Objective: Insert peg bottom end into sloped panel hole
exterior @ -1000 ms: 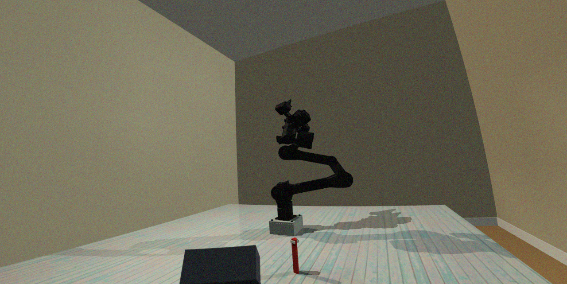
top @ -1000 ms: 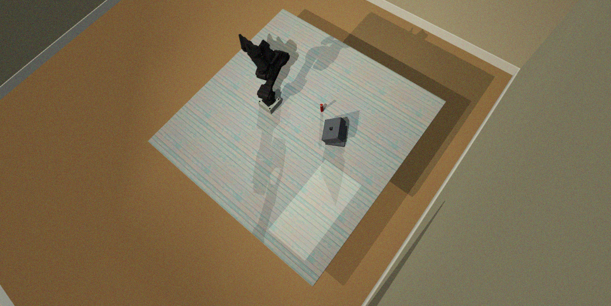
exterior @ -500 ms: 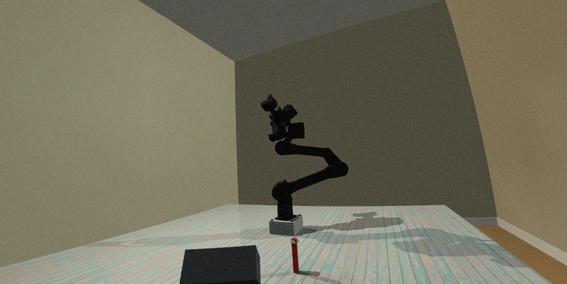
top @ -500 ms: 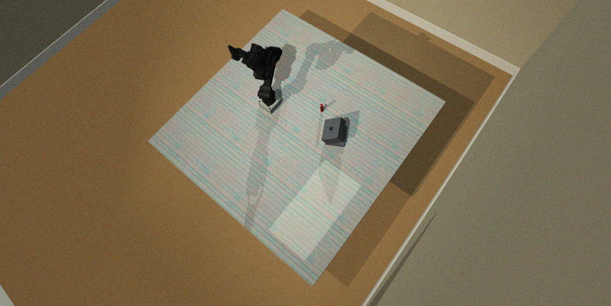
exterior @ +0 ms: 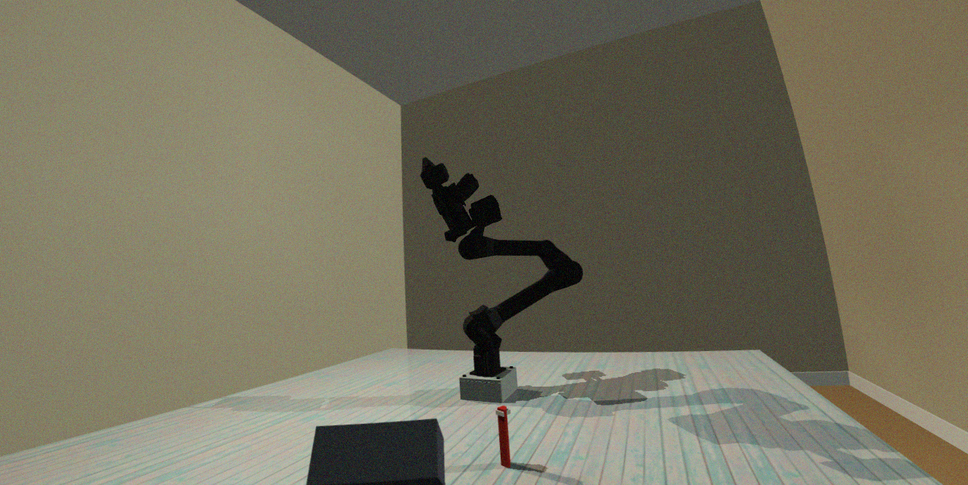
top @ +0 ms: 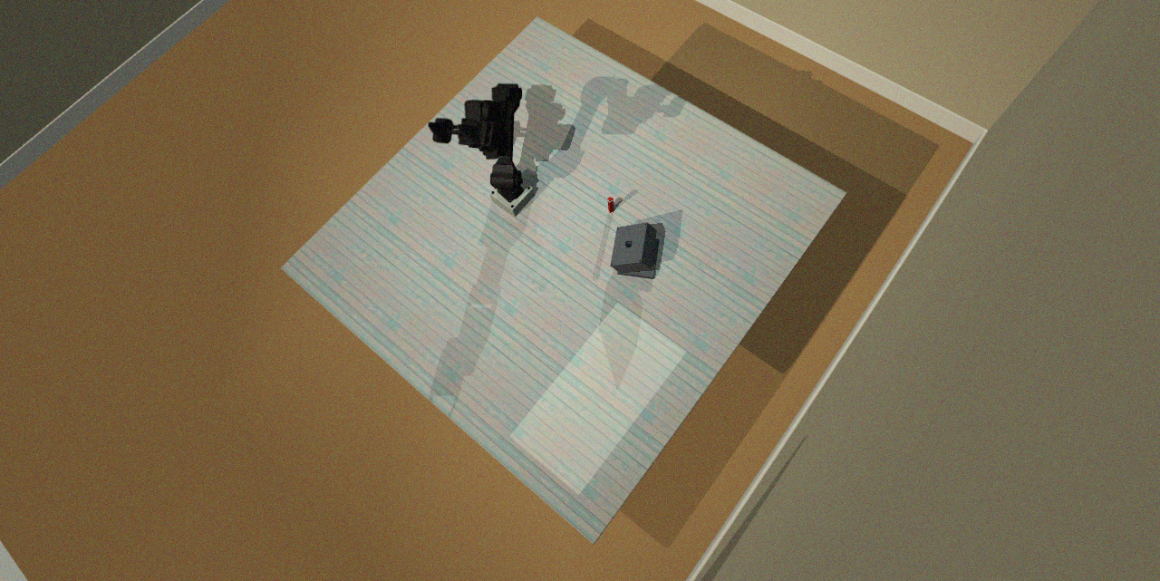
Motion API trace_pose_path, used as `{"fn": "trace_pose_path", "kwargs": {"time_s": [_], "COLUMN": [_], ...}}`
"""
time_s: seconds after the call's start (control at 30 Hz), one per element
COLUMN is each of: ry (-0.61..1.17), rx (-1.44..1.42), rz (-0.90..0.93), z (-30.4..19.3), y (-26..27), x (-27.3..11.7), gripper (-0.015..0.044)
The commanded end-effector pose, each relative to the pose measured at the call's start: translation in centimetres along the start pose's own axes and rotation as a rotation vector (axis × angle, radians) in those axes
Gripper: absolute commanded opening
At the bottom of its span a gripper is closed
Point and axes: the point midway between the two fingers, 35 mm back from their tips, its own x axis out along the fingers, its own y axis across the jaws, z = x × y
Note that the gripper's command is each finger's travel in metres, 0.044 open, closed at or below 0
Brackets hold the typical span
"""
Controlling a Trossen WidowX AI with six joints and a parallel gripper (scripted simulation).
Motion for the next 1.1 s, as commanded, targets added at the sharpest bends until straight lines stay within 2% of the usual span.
{"fn": "trace_pose_path", "kwargs": {"time_s": [0.0, 0.53, 1.07], "ry": [0.1, 0.515, 0.957], "rx": [0.102, 0.452, 0.743], "rz": [0.05, 0.168, 0.213], "z": [-2.3, -11.0, -17.1], "y": [1.6, 8.4, 15.9], "x": [0.7, 0.1, -4.9], "gripper": [0.044, 0.044, 0.044]}}
